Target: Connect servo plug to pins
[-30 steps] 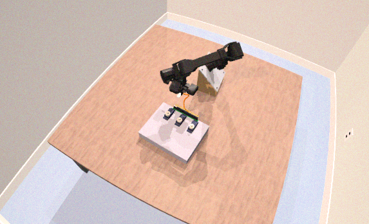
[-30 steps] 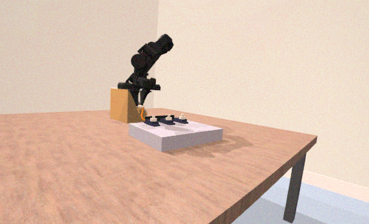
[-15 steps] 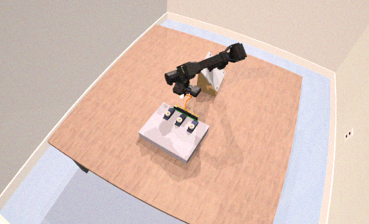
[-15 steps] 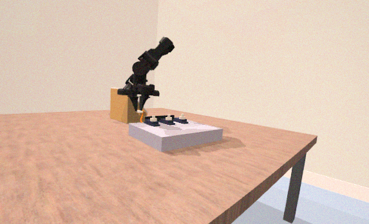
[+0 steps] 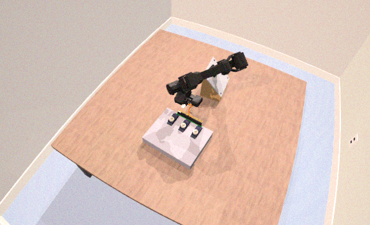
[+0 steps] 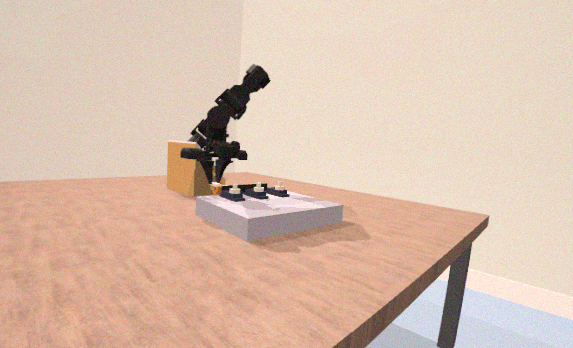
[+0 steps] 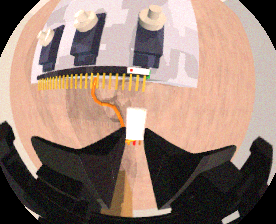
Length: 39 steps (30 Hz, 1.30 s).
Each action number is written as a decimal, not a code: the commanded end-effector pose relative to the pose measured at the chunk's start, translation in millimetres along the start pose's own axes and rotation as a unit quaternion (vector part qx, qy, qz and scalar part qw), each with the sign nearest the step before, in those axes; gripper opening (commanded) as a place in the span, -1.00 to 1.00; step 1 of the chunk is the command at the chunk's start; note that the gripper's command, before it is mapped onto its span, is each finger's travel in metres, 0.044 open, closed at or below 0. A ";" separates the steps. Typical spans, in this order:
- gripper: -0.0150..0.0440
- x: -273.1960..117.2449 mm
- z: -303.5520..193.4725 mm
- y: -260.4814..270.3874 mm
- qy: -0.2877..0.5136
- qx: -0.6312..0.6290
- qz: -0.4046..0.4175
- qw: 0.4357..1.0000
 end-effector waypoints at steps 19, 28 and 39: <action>-0.49 -1.3 19.1 4.5 -0.002 0.002 0.003 1.000; -0.49 -1.6 25.1 4.9 -0.002 0.002 0.003 1.000; -0.49 -1.9 32.3 5.4 -0.002 0.002 0.003 1.000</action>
Point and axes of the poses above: the point midway between the two fingers, 35 mm back from their tips, its own x axis out along the fingers, its own y axis across the jaws, z = x × y, the point moved 4 cm from there along -x, back along the fingers, and after that the axes turned 7 degrees about x, right-handed, at the moved point
